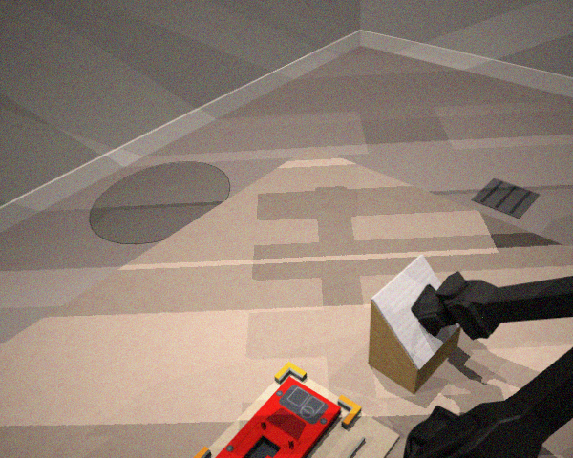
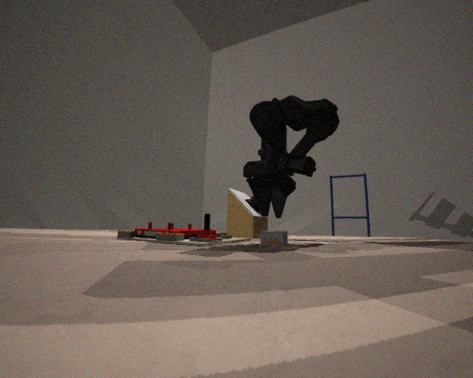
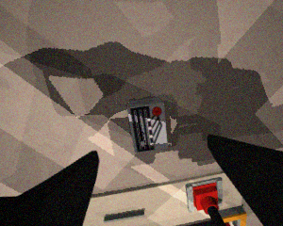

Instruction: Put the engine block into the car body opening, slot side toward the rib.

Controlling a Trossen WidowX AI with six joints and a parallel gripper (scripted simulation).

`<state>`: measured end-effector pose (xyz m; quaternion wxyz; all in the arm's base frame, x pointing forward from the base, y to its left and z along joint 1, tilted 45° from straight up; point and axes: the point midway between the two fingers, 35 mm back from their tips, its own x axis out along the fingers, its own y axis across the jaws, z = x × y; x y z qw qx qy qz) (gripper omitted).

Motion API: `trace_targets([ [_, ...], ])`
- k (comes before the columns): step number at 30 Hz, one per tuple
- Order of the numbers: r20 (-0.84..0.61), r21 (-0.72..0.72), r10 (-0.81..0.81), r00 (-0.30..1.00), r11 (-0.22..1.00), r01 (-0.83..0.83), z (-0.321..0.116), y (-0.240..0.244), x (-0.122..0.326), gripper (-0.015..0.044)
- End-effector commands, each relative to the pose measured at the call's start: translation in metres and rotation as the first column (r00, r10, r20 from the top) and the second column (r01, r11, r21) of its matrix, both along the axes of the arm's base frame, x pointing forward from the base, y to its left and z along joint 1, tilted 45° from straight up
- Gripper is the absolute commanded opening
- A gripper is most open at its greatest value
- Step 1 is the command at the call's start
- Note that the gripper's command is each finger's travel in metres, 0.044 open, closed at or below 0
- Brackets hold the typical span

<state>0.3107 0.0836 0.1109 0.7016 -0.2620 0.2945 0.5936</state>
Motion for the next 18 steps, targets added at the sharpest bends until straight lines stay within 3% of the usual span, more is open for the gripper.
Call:
trace_targets([
  [1,0.021,0.022,0.005,1.000,1.000,-0.006,0.003,0.000,-0.001,0.0440],
  [18,0.022,0.023,0.005,1.000,1.000,-0.006,-0.016,0.019,0.003,0.0440],
])
